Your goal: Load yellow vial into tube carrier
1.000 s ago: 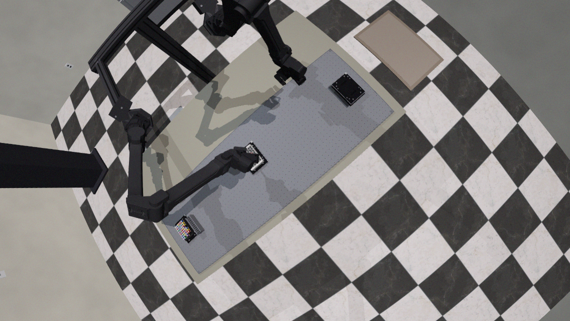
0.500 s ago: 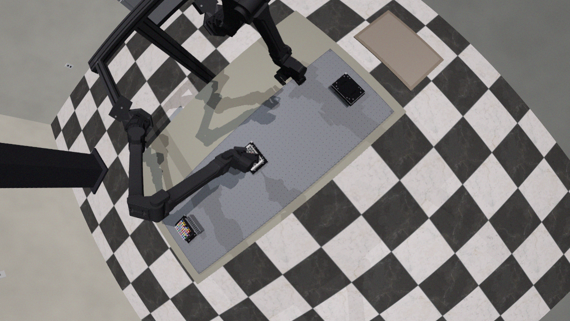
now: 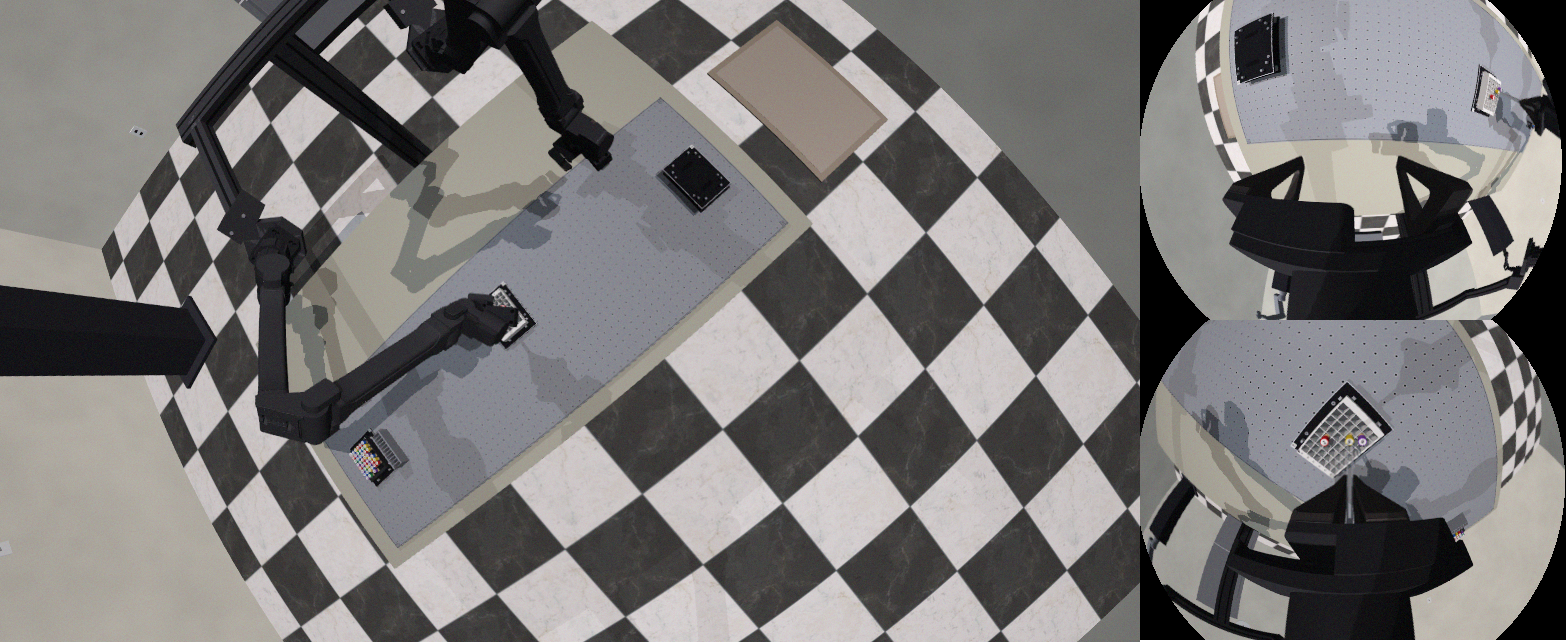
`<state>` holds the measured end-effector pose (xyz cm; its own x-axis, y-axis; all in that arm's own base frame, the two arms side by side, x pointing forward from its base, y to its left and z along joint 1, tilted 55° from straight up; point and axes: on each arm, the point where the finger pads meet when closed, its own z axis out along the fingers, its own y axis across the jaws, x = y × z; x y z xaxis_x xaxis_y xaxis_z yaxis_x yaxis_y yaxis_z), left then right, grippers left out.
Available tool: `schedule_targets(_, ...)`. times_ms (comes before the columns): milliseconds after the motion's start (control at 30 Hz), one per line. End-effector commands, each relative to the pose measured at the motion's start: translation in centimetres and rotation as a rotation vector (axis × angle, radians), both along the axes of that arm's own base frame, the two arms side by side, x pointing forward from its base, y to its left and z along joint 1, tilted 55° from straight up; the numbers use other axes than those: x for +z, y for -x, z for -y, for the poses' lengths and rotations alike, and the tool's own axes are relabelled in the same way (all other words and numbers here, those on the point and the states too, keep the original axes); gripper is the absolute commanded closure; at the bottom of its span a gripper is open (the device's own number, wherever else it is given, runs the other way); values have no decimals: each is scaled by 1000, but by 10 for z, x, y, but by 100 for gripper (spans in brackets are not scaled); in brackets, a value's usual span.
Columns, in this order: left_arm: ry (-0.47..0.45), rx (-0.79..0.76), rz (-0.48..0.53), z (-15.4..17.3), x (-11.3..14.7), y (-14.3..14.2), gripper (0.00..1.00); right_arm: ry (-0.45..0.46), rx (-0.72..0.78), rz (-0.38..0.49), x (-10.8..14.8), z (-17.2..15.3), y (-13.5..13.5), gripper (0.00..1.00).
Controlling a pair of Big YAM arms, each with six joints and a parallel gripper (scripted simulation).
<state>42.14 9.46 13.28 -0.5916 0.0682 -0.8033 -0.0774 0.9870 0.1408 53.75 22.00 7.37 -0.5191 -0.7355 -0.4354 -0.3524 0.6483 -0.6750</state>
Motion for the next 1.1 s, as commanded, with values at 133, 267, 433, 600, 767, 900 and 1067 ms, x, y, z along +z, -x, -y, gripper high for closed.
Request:
schedule_targets(133,-23,-2,48,-3,17,-3,0,6,2,5,-2,3,-6,93)
schedule_targets(267,-23,-2,48,-3,17,-3,0,4,0,8,0,4,-8,93)
schedule_targets(433,-23,-2,48,-3,17,-3,0,5,2,6,-2,3,-8,93)
schedule_targets(600,-23,-2,48,-3,17,-3,0,4,2,8,-1,4,-8,93)
schedule_targets(767,-23,-2,48,-3,17,-3,0,6,1,5,-3,4,-9,93)
schedule_targets(900,-23,-2,48,-3,17,-3,0,3,2,9,-1,3,-11,93)
schedule_targets(1067,-23,-2,48,-3,17,-3,0,5,2,7,-2,4,-10,93)
